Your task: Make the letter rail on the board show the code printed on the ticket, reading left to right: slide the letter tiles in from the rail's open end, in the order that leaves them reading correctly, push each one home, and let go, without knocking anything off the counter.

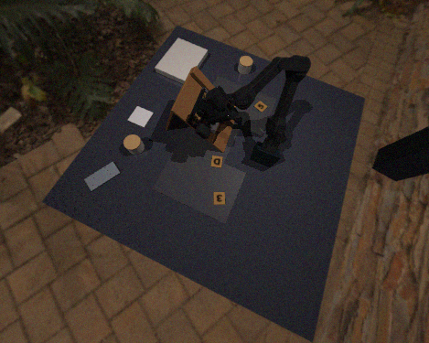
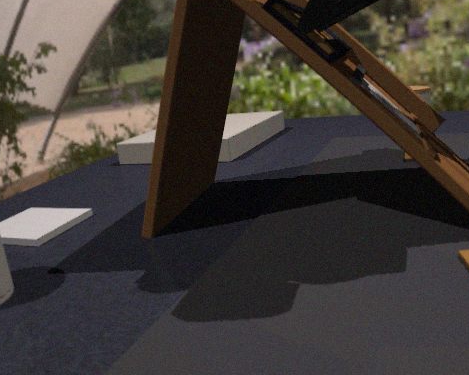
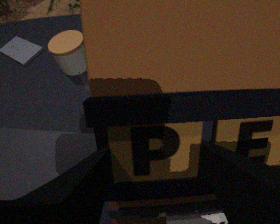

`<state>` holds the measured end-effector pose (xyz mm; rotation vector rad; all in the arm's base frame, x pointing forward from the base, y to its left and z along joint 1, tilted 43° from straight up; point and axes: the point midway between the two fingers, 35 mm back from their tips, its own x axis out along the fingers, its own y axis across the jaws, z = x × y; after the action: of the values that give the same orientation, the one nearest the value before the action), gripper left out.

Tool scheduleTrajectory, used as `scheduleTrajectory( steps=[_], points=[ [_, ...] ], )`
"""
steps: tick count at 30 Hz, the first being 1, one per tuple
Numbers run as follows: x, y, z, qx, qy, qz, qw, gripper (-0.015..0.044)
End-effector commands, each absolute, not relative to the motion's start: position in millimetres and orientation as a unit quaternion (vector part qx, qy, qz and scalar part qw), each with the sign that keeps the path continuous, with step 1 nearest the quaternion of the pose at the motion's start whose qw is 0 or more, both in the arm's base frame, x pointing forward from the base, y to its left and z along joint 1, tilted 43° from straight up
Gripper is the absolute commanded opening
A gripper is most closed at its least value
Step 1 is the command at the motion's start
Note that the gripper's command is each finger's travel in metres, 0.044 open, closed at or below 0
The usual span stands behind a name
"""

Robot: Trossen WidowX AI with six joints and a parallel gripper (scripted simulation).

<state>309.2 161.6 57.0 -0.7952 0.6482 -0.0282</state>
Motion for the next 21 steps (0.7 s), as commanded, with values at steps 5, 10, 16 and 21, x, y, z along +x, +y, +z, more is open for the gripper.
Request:
scheduleTrajectory(
  steps=[5, 10, 16, 21],
  points=[
    [303, 164, 61, -0.382, 0.311, -0.011, 0.87, 0.0295],
    [298, 166, 64, -0.382, 0.311, -0.011, 0.87, 0.0295],
    [295, 167, 66, -0.382, 0.311, -0.011, 0.87, 0.0295],
    [293, 167, 67, -0.382, 0.311, -0.011, 0.87, 0.0295]
  ],
)
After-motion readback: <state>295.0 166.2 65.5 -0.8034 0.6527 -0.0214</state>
